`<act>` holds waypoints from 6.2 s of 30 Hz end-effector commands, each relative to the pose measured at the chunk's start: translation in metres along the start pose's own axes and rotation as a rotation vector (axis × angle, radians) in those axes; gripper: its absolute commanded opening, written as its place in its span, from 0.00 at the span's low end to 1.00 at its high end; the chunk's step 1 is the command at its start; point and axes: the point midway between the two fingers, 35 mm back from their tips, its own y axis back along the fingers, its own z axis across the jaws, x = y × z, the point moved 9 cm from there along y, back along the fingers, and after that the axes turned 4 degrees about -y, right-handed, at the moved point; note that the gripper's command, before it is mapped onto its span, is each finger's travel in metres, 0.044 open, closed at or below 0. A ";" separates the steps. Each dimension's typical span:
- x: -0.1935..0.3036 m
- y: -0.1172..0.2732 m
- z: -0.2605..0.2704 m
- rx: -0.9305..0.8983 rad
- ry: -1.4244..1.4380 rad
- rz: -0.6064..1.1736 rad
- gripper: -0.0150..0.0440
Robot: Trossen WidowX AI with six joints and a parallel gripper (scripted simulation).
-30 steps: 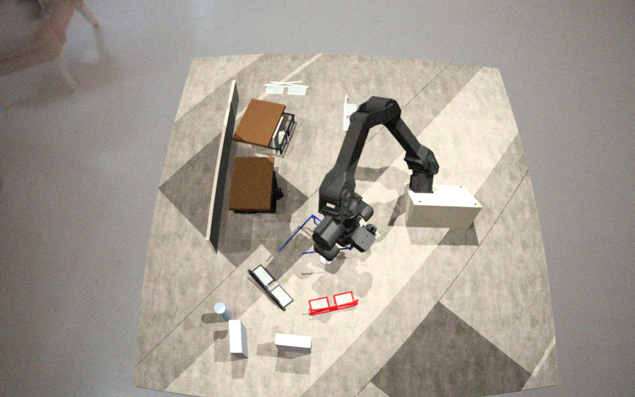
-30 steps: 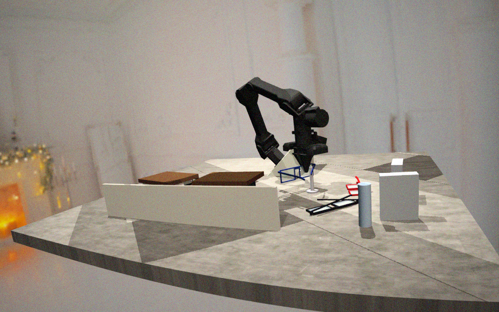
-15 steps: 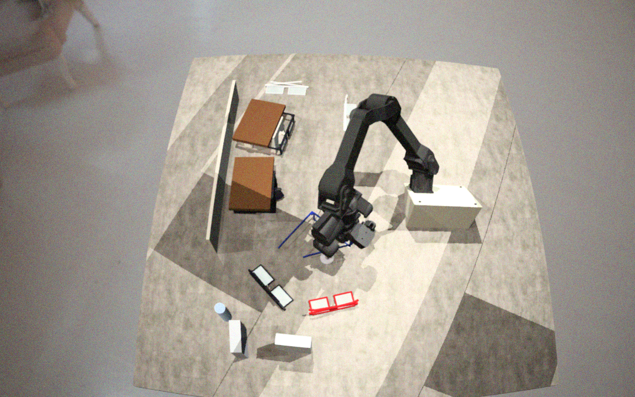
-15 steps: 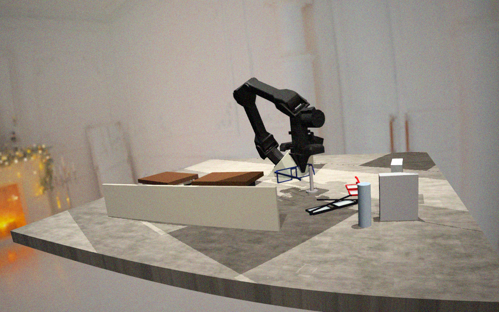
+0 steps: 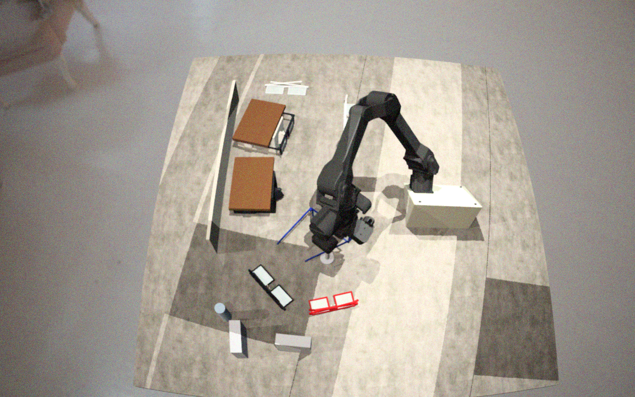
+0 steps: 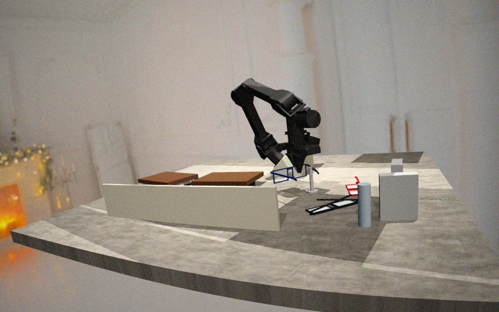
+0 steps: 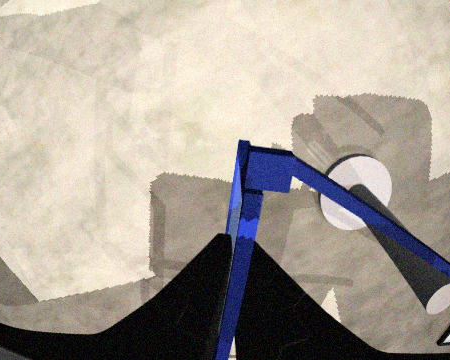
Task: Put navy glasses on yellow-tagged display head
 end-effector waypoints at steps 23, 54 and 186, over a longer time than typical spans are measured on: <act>0.025 0.001 0.007 0.005 -0.001 0.006 0.25; 0.019 0.001 0.007 0.005 -0.001 0.006 0.25; 0.131 -0.005 0.114 -0.002 0.525 0.009 0.25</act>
